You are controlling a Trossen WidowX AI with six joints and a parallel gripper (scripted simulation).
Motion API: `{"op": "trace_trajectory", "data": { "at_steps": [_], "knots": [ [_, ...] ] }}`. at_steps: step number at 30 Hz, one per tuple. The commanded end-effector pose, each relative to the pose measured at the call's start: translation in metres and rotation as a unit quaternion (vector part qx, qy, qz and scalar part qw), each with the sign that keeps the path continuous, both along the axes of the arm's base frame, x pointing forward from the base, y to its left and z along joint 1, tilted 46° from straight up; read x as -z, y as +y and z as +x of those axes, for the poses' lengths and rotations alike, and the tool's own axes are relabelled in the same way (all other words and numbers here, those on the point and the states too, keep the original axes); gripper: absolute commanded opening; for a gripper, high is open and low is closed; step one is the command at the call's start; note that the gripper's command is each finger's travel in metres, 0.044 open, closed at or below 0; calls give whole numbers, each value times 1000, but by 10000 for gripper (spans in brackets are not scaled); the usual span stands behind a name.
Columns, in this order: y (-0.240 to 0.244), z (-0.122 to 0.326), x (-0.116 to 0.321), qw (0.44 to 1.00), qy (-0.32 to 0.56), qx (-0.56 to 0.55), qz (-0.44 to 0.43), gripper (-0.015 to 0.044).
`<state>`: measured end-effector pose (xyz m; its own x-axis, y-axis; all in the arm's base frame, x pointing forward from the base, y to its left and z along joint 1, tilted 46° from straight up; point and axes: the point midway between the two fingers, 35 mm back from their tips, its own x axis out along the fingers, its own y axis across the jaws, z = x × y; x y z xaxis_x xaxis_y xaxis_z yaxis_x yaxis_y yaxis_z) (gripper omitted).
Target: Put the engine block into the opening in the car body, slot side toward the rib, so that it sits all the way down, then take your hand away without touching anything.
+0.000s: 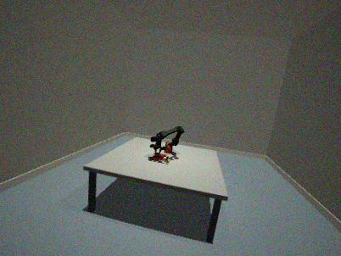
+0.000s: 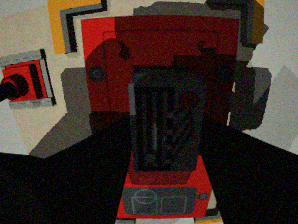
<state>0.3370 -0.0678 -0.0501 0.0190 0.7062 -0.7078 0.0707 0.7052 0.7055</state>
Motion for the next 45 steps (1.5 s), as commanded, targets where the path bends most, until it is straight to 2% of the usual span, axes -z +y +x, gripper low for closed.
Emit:
{"op": "trace_trajectory", "data": {
  "at_steps": [1,45],
  "knots": [
    [1,1,1,1000,1,3,2,159],
    [10,1,9,1000,0,2,2,159]
  ]
}}
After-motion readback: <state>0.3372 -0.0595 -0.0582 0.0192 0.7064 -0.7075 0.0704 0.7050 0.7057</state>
